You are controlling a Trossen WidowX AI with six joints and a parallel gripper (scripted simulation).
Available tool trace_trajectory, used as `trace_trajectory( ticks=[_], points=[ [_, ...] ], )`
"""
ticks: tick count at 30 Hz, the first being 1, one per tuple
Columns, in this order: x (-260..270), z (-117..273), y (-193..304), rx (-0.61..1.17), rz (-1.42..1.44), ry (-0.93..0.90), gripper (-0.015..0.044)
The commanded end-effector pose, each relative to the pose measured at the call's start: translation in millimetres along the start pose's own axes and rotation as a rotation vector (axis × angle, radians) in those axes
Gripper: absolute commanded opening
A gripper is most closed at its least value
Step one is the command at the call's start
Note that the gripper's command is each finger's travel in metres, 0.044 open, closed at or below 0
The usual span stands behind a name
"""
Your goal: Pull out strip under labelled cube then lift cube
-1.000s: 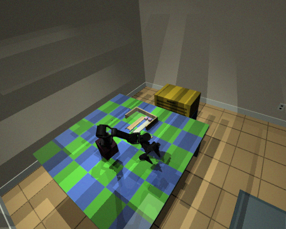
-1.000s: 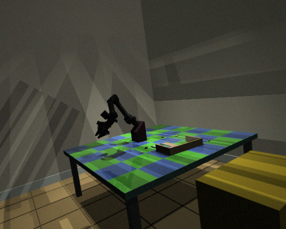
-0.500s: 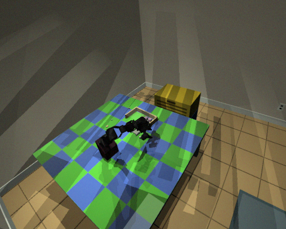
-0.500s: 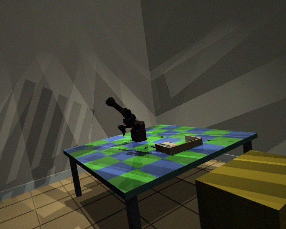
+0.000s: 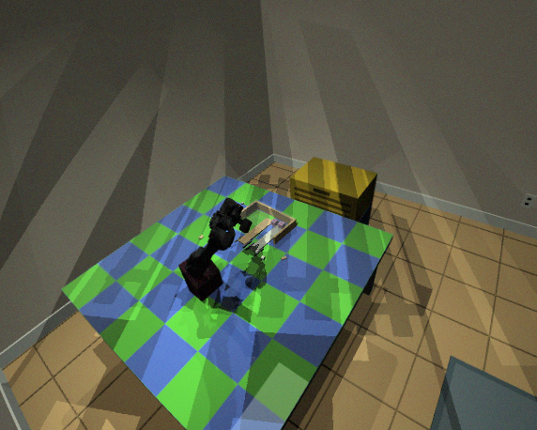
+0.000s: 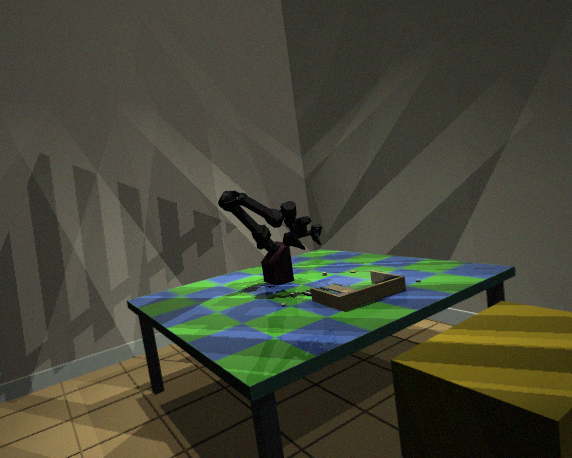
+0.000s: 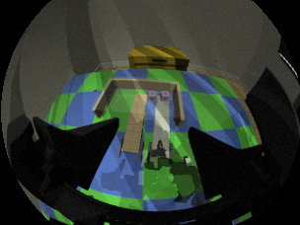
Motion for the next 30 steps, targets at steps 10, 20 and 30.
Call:
trace_trajectory(
  ticks=[10,20,30],
  points=[
    [34.2,15.8,9.9,-0.022,0.142,-0.102,0.0374],
    [21.3,-61.5,-12.5,0.418,0.101,-0.087,0.0111],
    [-25.4,-128.4,-10.7,0.896,0.029,-0.042,0.0]
  ],
)
Point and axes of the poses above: the point midway between the two fingers, 35 mm back from their tips, its own z axis back along the fingers, its own x axis across the jaws, y = z × x, the point moved 9 cm from there along z, back along the fingers, and after that the axes turned 6 degrees about z, right-handed, at the moved point
